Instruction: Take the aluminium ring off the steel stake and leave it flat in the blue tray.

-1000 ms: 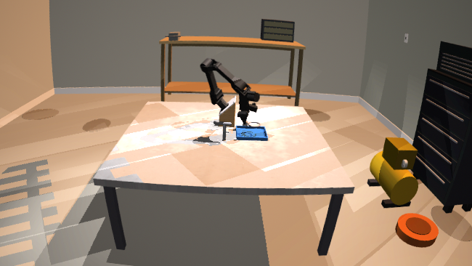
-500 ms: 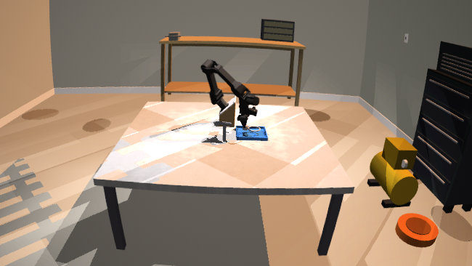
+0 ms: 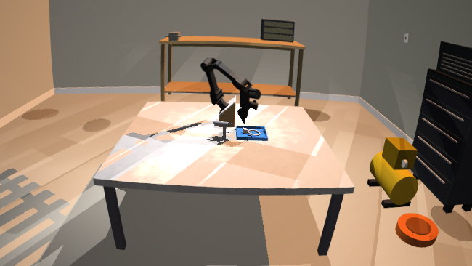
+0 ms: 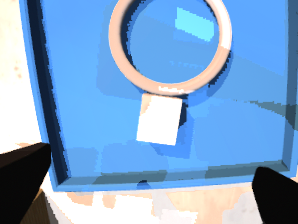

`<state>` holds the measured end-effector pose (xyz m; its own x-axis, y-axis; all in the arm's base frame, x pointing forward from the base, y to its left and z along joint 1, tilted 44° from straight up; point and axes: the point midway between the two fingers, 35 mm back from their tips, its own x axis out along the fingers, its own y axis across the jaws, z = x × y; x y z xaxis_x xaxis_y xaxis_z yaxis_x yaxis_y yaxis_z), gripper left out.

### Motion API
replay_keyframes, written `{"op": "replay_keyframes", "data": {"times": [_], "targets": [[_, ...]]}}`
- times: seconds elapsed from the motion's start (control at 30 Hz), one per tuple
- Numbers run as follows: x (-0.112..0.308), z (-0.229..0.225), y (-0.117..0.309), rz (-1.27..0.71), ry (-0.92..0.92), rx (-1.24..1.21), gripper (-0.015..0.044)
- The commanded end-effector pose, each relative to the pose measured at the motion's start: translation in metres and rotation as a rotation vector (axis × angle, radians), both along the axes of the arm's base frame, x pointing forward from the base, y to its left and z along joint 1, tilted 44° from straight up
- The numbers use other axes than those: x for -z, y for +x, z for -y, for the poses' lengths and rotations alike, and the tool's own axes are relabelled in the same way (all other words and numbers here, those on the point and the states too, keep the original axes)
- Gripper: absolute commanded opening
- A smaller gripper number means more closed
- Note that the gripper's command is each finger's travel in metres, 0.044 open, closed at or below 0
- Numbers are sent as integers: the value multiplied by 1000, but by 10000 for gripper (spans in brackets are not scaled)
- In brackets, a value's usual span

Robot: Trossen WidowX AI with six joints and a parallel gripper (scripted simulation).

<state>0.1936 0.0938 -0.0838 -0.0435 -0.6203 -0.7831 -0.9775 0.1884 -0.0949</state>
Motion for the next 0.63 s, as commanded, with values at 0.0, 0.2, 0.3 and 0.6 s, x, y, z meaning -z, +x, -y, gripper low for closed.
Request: {"op": "replay_keyframes", "data": {"times": [0.0,0.2,0.3,0.6], "targets": [[-39,-39,3,22,21,-4,440],[-38,-40,6,32,32,-14,440],[-38,-40,6,32,32,-14,440],[-38,-40,6,32,32,-14,440]]}}
